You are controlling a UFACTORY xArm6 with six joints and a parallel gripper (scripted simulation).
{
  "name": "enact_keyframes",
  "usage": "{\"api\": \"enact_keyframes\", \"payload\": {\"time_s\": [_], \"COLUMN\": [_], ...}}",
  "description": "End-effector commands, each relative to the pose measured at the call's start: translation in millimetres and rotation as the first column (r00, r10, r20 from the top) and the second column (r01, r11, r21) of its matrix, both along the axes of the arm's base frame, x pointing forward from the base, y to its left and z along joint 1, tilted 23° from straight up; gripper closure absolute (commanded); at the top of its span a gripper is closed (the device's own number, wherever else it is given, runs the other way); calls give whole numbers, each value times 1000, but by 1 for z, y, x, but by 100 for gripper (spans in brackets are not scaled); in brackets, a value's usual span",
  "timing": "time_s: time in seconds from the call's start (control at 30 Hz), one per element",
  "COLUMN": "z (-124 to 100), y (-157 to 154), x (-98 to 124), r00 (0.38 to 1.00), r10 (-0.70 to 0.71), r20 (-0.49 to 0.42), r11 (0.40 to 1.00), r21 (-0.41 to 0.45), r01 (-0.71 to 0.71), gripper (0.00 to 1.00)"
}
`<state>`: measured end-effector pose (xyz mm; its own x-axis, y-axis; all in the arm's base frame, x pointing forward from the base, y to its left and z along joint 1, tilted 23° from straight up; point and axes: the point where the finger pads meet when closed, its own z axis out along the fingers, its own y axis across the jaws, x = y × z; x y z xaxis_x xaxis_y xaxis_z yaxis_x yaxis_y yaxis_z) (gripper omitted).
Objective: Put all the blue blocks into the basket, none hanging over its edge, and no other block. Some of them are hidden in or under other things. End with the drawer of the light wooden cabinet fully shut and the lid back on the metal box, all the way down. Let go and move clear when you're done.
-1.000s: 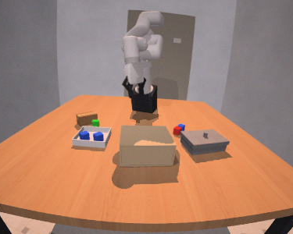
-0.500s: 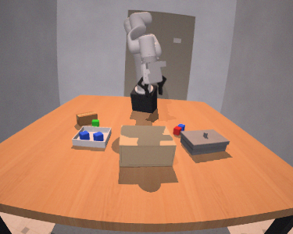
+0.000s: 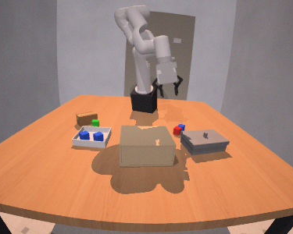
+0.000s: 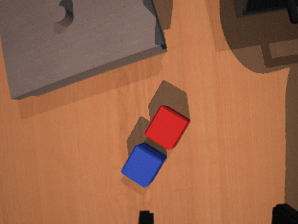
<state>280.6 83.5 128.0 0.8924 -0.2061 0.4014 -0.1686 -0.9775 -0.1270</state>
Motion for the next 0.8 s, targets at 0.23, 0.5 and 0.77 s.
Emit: {"api": "enact_keyframes", "payload": {"time_s": [0.23,0.5,0.77], "z": [-10,-12,-13], "y": [49,69,76], "x": [27,32,34], "r00": [908,856,839], "r10": [-417,-515,-543], "r20": [-38,-38,-38], "r11": [908,857,840], "r21": [-66,-27,-14], "r01": [414,514,543], "gripper": [27,27,27]}}
